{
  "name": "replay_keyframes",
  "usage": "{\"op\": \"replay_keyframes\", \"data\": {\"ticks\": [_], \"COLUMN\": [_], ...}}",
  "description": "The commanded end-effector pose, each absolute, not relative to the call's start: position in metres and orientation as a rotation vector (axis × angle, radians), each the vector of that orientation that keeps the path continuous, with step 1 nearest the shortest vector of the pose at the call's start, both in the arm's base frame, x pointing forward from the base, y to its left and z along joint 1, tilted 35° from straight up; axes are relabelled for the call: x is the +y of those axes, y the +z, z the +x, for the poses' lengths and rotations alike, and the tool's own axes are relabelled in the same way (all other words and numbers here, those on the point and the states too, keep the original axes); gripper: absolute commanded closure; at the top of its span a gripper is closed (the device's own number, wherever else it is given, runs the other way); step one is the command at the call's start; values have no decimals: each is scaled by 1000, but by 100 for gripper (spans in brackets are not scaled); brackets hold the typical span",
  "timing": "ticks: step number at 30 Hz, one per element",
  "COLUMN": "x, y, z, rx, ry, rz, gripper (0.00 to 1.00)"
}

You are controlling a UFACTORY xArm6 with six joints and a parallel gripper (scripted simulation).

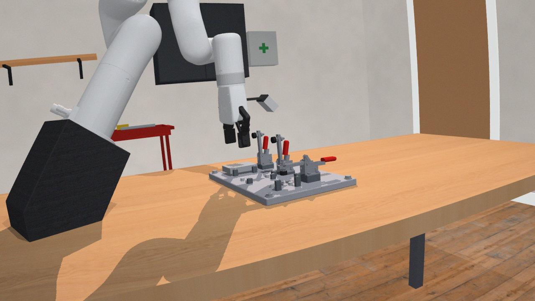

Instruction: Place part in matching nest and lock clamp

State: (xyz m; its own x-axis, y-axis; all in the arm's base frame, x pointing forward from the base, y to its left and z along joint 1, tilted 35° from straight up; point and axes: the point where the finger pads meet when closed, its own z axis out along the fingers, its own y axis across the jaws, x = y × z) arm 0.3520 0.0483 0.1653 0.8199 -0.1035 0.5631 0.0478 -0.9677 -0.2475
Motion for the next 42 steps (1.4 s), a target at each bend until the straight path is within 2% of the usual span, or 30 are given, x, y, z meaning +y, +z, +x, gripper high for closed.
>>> {"op": "replay_keyframes", "data": {"ticks": [1,9,10,18,29,42], "x": [50,50,50,48,35,28], "y": [169,169,169,177,232,261], "z": [352,352,352,347,311,292], "rx": [60,60,60,60,60,60], "ry": [-827,-827,-827,-827,-827,-827], "rz": [-2805,-2805,-2805,-2805,-2805,-2805], "gripper": [0,0,53,53,53,53]}}
